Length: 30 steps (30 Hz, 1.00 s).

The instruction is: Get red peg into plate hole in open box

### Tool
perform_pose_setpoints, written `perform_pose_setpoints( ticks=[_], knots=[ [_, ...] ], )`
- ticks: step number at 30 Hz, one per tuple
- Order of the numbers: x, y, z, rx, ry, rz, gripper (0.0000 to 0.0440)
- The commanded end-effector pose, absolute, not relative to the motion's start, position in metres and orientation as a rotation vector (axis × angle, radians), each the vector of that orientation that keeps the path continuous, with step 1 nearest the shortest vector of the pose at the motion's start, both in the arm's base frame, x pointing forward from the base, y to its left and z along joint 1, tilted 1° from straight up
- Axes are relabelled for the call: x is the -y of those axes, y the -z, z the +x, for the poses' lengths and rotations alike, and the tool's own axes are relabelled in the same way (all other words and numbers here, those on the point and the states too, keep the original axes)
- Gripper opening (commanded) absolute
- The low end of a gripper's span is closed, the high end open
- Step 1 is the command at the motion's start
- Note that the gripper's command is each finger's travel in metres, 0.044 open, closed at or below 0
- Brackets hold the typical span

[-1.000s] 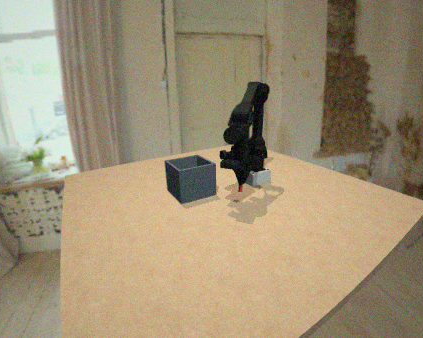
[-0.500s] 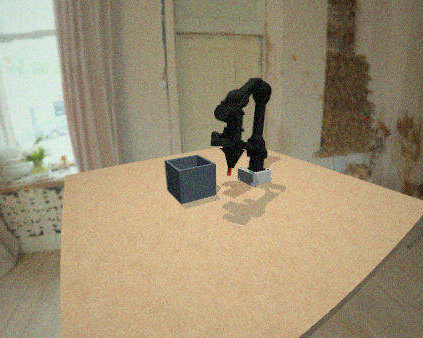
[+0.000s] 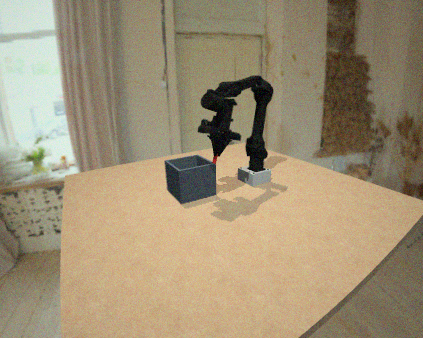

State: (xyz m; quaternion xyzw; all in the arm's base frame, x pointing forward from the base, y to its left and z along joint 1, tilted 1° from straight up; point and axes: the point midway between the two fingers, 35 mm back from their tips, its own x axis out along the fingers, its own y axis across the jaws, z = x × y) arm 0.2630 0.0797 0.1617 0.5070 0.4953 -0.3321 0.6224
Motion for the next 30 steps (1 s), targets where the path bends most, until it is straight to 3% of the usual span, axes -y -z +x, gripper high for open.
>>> perform_pose_setpoints(
  ticks=[1, 30],
  knots=[
    [-0.070, -0.164, 0.266, -1.125, 0.780, 1.156, 0.0000],
    [0.005, -0.151, 0.290, -1.138, 0.933, 1.129, 0.0000]
  ],
)
